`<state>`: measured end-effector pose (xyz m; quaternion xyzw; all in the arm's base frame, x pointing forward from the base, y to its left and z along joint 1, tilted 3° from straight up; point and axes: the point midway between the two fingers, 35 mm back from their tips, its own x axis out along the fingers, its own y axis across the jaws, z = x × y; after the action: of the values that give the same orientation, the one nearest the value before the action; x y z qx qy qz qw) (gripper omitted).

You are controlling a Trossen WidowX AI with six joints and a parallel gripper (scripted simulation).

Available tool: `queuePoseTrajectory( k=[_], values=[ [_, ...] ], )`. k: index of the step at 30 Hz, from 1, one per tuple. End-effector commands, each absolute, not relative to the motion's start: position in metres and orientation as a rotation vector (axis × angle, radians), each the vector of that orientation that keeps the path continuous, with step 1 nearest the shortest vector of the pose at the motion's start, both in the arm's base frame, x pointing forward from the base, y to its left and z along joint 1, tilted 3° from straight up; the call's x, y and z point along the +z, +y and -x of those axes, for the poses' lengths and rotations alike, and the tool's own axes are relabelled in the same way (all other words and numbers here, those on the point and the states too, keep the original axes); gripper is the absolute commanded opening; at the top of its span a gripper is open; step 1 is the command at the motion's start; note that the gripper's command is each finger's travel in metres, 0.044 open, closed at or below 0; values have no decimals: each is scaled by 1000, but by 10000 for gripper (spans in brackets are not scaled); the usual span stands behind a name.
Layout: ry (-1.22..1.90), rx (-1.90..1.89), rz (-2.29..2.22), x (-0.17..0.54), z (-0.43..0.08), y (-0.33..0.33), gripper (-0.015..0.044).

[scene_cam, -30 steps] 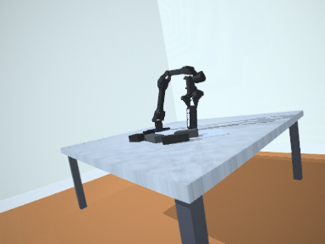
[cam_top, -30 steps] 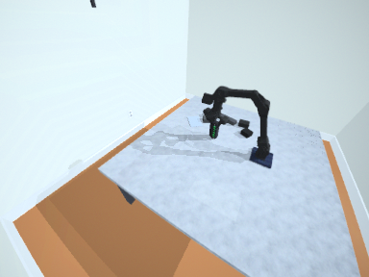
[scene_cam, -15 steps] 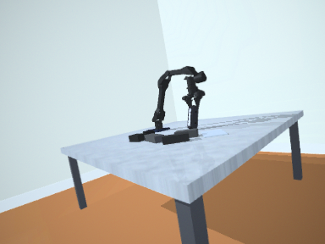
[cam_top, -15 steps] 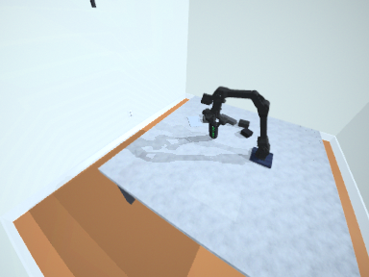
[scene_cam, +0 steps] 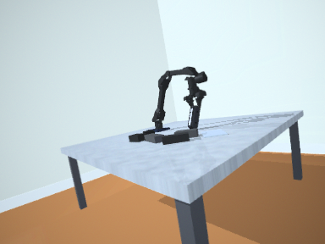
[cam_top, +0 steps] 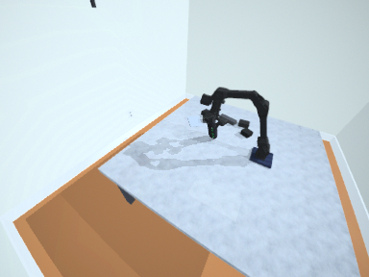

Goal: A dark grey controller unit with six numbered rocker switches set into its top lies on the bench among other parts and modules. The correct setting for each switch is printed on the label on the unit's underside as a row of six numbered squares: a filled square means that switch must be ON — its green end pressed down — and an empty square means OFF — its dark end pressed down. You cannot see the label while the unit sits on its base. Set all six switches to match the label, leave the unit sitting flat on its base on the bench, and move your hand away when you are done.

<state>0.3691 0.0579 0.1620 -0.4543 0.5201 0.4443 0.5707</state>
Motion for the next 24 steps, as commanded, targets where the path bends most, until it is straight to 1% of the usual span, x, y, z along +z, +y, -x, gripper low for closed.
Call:
queuePoseTrajectory(
  k=[1, 24],
  values=[
    [1228, 1057, 1049, 154, -369, 61, 338],
    [1222, 1060, 1044, 148, -373, 78, 338]
  ],
)
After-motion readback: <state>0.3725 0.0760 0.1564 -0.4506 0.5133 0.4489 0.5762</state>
